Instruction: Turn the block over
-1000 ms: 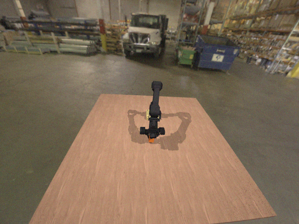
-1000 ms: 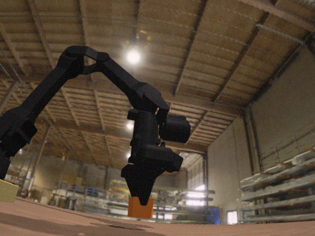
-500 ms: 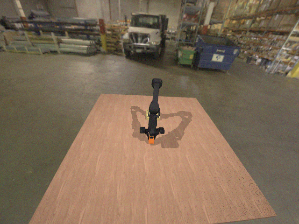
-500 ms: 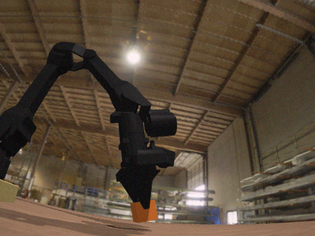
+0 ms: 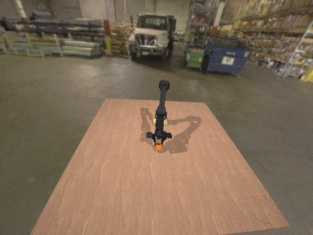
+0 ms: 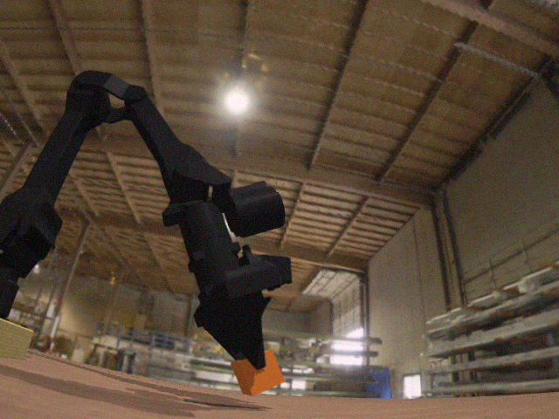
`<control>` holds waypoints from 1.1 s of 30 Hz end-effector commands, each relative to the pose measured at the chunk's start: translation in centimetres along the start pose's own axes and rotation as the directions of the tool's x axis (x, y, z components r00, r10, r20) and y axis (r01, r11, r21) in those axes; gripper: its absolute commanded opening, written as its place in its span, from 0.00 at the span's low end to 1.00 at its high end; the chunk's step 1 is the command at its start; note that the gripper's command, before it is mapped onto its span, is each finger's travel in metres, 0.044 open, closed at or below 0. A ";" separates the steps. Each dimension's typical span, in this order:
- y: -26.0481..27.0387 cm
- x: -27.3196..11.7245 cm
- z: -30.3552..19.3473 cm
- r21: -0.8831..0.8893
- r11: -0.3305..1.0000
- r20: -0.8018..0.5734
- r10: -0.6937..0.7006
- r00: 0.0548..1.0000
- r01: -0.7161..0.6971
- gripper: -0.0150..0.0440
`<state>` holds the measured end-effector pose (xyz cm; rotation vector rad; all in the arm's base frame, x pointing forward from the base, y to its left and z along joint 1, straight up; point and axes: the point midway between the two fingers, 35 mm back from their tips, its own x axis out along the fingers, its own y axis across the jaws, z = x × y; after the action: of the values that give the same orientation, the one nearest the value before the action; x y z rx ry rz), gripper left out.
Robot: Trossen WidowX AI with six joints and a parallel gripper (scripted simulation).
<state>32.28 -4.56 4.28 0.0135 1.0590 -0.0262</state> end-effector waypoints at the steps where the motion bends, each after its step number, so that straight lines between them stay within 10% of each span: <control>1: 0.1 -0.3 0.3 -0.005 1.000 0.030 0.003 1.000 -0.003 0.25; 33: -0.1 3.1 -1.0 -0.001 1.000 0.452 0.004 0.892 -0.004 0.25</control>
<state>33.47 -4.83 1.57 0.0023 0.6056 -0.0288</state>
